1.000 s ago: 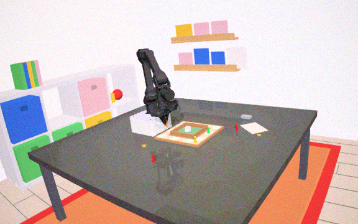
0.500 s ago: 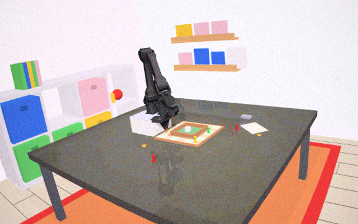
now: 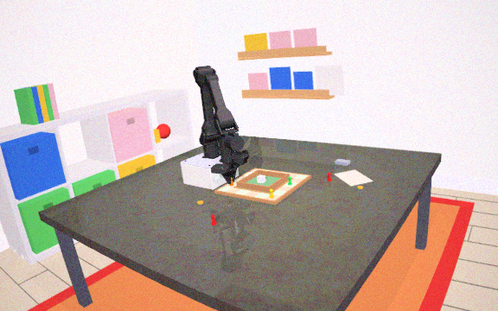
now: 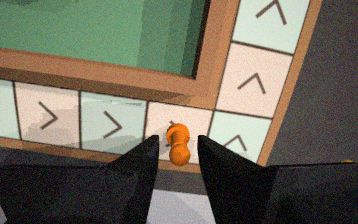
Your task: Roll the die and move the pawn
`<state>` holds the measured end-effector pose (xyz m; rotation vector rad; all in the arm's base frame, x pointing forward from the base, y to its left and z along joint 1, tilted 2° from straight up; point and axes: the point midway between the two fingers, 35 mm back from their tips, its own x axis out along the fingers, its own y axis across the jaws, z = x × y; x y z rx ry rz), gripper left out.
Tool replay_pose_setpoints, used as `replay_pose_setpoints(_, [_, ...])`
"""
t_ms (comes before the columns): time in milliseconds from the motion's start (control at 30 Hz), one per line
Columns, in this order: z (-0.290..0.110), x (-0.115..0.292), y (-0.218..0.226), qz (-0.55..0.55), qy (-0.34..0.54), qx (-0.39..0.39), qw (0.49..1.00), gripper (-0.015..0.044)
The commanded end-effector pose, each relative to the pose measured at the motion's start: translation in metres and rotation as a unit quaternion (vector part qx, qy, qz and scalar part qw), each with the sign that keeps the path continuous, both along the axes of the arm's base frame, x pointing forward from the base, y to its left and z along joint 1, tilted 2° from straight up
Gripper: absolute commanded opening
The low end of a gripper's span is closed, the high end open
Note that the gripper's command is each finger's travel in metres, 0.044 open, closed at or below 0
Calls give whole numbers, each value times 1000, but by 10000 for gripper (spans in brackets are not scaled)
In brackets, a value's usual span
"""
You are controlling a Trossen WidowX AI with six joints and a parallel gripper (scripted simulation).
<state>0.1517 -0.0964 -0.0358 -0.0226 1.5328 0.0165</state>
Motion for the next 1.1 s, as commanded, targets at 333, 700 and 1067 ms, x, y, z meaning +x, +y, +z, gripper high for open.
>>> replay_pose_setpoints(333, [51,-2,0,0,0,2,1000,440])
replay_pose_setpoints(700, [129,12,63,-81,-1,8,997,440])
replay_pose_setpoints(1067, [128,15,62,-73,-6,9,997,440])
